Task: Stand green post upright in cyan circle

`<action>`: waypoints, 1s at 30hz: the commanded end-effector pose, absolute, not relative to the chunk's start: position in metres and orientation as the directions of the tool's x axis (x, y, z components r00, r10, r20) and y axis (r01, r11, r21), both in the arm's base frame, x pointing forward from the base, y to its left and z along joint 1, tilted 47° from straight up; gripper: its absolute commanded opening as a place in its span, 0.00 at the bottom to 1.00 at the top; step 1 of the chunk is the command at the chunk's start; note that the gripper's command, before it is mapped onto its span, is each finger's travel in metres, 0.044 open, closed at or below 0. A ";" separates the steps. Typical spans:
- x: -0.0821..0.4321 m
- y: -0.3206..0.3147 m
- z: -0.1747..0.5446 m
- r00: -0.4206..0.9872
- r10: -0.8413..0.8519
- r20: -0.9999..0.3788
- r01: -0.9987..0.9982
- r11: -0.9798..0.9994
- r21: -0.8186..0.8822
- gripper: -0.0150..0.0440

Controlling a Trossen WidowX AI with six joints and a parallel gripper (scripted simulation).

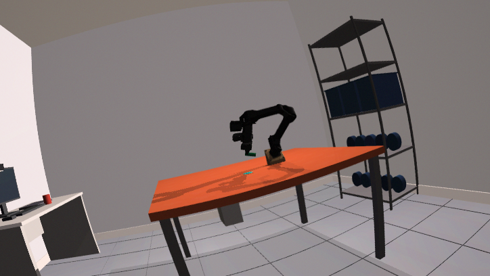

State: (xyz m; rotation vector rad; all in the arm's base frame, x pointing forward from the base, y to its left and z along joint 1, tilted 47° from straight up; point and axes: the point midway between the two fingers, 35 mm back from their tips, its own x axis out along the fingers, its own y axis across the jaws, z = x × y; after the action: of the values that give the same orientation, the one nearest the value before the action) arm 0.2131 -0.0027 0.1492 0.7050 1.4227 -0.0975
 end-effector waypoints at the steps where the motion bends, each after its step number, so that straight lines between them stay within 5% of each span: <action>1: 0.211 -0.003 0.146 0.182 0.319 -0.930 0.470 0.803 0.368 0.29; 30: 0.208 -0.003 0.140 0.268 0.163 -0.949 0.470 0.838 0.277 0.29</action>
State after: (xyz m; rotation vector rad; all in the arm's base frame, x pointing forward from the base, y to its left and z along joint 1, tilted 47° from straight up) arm 0.2101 -0.0023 0.1429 0.5888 1.3104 -0.2068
